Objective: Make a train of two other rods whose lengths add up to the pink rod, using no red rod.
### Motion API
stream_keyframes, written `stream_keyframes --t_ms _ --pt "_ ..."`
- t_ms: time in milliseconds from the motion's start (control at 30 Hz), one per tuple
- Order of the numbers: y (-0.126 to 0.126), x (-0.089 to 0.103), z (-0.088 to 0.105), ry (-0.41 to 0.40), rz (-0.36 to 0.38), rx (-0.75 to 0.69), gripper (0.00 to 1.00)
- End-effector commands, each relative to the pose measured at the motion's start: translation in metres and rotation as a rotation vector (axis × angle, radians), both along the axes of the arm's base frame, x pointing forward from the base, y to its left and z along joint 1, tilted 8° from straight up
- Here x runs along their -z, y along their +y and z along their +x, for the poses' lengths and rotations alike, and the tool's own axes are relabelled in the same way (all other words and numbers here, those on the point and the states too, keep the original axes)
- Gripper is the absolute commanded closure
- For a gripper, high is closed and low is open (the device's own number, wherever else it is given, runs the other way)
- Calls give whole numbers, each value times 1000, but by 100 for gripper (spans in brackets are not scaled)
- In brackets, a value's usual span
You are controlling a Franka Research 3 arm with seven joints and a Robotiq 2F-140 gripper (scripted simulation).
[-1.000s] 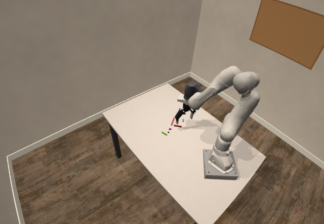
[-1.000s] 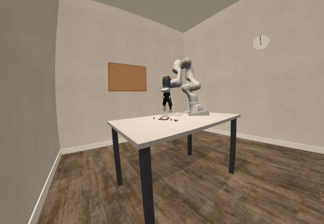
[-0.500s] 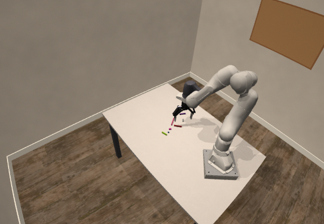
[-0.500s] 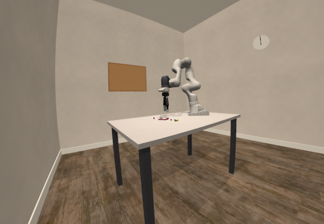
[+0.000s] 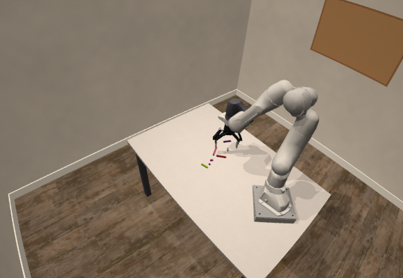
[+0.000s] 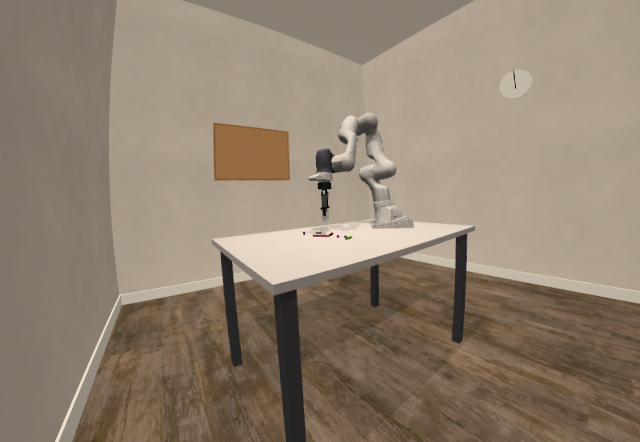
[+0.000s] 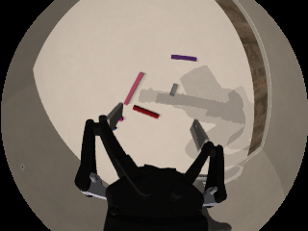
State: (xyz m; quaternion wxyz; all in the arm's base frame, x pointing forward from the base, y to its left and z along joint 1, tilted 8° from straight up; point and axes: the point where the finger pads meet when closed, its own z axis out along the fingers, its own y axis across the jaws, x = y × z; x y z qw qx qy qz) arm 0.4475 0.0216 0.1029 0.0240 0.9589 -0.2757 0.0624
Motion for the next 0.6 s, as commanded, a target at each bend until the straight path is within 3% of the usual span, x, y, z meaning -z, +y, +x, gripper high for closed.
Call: stream_keyframes --t_ms 0,567 --pt "0 0 3 -14 3 167 0" --pt "2 -3 20 -38 29 427 0"
